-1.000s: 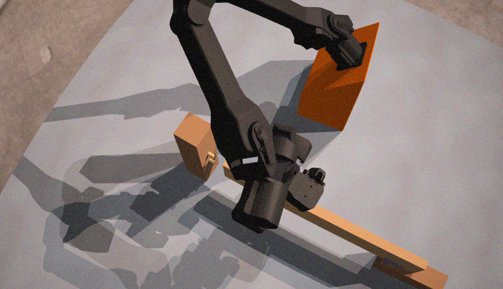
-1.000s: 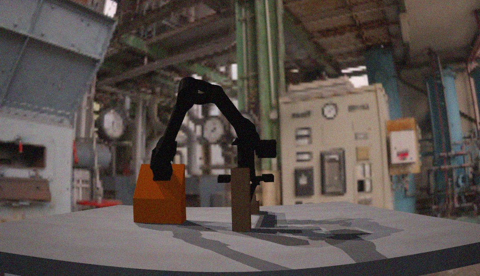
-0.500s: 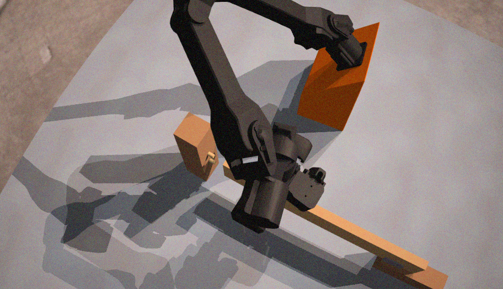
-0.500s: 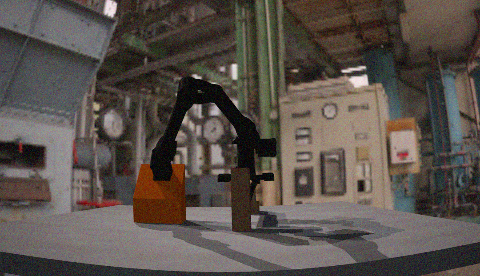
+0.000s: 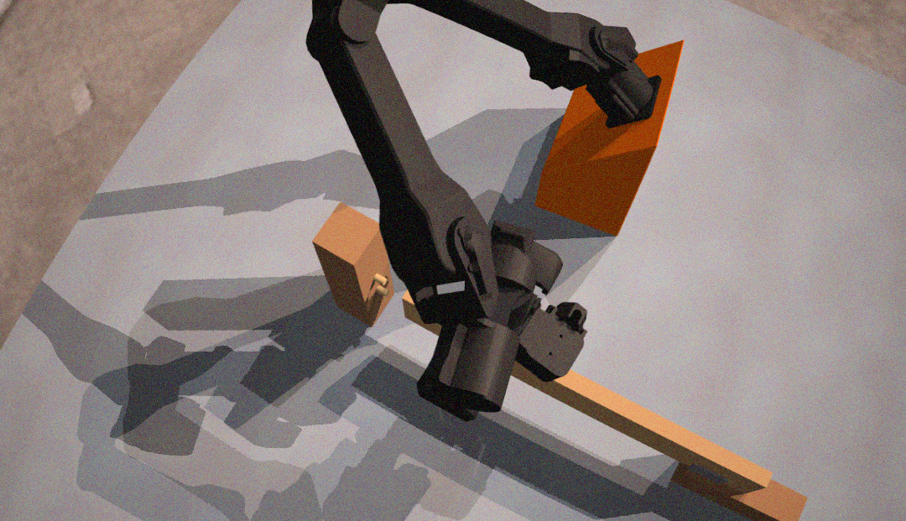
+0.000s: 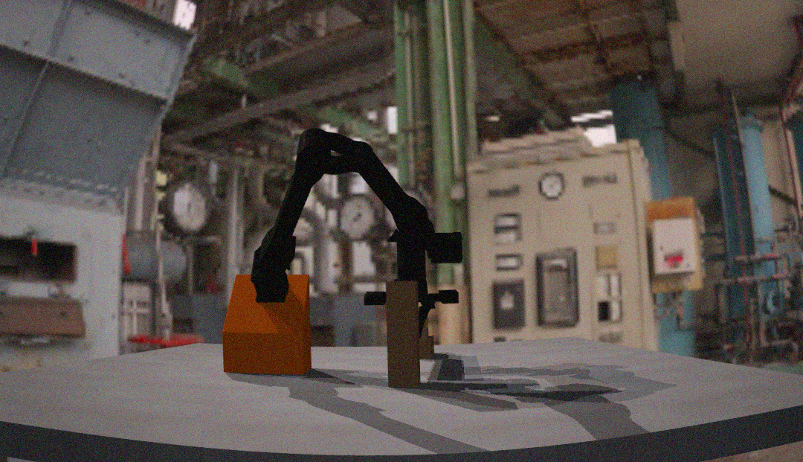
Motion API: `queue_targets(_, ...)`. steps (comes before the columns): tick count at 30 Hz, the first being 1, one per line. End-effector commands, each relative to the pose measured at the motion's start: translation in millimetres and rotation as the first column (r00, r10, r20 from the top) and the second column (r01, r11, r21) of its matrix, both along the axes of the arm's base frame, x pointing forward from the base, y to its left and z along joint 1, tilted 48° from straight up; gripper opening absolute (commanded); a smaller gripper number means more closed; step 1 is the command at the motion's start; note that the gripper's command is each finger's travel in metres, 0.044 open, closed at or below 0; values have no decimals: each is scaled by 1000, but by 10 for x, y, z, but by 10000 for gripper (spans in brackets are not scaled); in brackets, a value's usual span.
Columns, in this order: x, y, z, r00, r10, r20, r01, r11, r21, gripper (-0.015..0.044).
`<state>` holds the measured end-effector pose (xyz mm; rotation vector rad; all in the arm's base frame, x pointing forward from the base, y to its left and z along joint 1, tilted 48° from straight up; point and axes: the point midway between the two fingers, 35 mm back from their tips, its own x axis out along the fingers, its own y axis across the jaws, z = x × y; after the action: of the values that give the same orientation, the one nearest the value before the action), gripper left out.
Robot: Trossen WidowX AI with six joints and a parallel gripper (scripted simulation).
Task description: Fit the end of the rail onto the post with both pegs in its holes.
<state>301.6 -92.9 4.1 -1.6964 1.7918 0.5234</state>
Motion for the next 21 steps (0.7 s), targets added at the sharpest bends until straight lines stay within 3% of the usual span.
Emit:
queue_targets(1,4,35,12,1000,5,2,-5,1000,2,0)
queue_targets(21,2,14,-4,1000,5,2,-5,1000,2,0)
